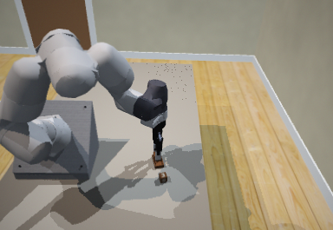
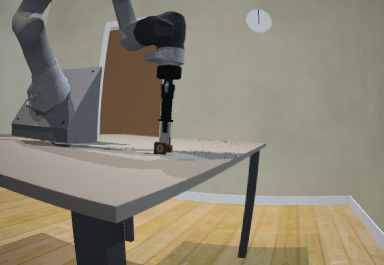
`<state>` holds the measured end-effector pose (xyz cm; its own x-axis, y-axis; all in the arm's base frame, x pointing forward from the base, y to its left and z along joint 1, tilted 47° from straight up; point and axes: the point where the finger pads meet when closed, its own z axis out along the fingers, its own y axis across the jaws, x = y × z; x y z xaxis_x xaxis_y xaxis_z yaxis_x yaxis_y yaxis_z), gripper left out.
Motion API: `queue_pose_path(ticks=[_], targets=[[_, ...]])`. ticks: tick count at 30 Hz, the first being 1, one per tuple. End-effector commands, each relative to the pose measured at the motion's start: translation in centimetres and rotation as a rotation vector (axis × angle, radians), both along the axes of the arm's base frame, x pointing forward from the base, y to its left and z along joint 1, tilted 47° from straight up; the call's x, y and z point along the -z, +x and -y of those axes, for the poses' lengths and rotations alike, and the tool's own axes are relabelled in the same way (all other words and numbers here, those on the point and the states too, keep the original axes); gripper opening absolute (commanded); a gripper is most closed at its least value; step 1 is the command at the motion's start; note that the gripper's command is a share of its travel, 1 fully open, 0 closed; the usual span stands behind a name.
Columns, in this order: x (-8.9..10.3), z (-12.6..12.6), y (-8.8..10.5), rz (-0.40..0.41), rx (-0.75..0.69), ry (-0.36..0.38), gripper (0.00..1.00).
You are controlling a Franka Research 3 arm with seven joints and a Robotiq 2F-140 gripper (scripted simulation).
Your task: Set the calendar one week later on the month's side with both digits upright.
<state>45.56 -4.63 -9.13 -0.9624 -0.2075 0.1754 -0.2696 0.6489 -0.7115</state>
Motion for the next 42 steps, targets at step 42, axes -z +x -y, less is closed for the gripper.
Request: queue_pose_path(ticks=[42], targets=[[-2.1, -2.2, 0.0, 0.006, 0.005, 0.000, 0.17]])
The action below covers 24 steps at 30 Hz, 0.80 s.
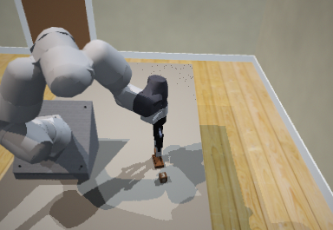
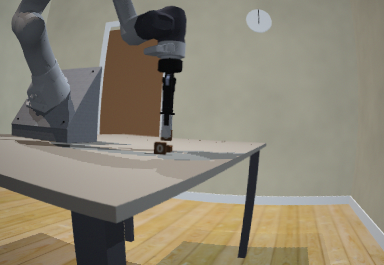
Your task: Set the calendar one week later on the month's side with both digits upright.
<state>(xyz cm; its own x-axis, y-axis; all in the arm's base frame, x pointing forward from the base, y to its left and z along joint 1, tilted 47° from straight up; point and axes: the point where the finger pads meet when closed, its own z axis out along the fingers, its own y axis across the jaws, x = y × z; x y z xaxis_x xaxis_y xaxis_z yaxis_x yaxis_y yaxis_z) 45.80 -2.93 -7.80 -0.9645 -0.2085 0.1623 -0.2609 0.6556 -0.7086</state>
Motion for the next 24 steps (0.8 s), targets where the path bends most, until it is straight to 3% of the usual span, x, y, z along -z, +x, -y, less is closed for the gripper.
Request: queue_pose_path(ticks=[1, 10, 24], targets=[[-1.3, -1.0, -0.3, -0.006, 0.005, -0.009, 0.17], [-5.2, -5.2, -0.5, -0.006, 0.005, -0.009, 0.17], [-5.4, -5.6, -0.5, -0.017, -0.006, -0.010, 0.17]])
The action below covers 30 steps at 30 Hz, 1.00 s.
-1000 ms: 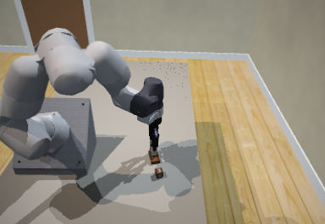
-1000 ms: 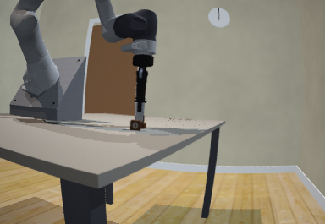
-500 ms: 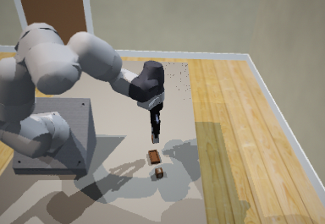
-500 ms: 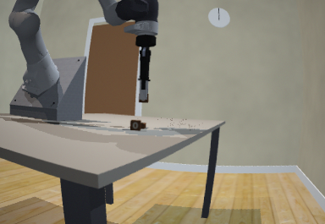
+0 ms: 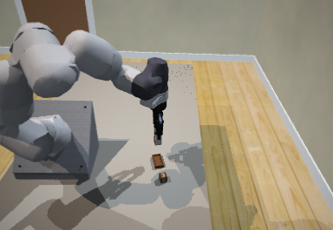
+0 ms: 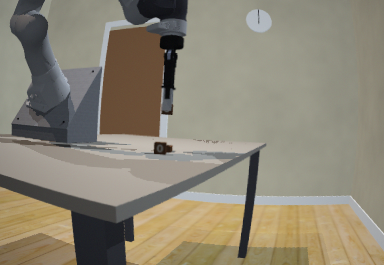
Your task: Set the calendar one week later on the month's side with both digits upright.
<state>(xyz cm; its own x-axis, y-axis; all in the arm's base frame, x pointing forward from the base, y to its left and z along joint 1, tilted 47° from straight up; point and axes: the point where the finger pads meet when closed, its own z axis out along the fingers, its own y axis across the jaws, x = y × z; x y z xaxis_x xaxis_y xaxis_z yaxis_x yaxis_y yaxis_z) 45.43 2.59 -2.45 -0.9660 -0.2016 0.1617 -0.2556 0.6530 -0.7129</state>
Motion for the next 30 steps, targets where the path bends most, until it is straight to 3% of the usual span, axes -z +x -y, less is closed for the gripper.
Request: queue_pose_path(ticks=[1, 3, 30], targets=[[0.1, -0.1, -0.2, -0.043, -0.035, -0.006, 0.17], [0.7, -0.5, -0.3, -0.141, -0.127, -0.014, 0.17], [3.0, -2.1, -1.0, -0.506, -0.467, -0.038, 0.17]])
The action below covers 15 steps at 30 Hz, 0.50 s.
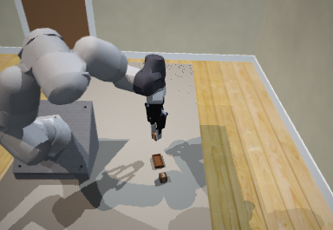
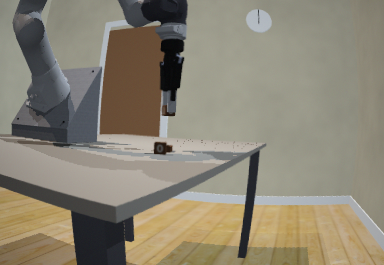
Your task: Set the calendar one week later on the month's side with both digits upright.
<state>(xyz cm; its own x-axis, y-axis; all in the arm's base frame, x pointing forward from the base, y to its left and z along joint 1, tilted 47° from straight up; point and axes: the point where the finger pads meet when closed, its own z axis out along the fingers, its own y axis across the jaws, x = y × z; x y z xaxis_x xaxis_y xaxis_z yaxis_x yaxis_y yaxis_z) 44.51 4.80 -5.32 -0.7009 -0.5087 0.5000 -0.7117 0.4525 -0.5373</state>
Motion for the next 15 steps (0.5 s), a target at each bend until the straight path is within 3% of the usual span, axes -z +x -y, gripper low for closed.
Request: queue_pose_path(ticks=[1, 15], targets=[[0.2, 0.0, -0.1, -0.134, -0.110, -0.015, 0.17], [1.4, -0.9, -0.5, -0.318, -0.280, -0.025, 0.17]])
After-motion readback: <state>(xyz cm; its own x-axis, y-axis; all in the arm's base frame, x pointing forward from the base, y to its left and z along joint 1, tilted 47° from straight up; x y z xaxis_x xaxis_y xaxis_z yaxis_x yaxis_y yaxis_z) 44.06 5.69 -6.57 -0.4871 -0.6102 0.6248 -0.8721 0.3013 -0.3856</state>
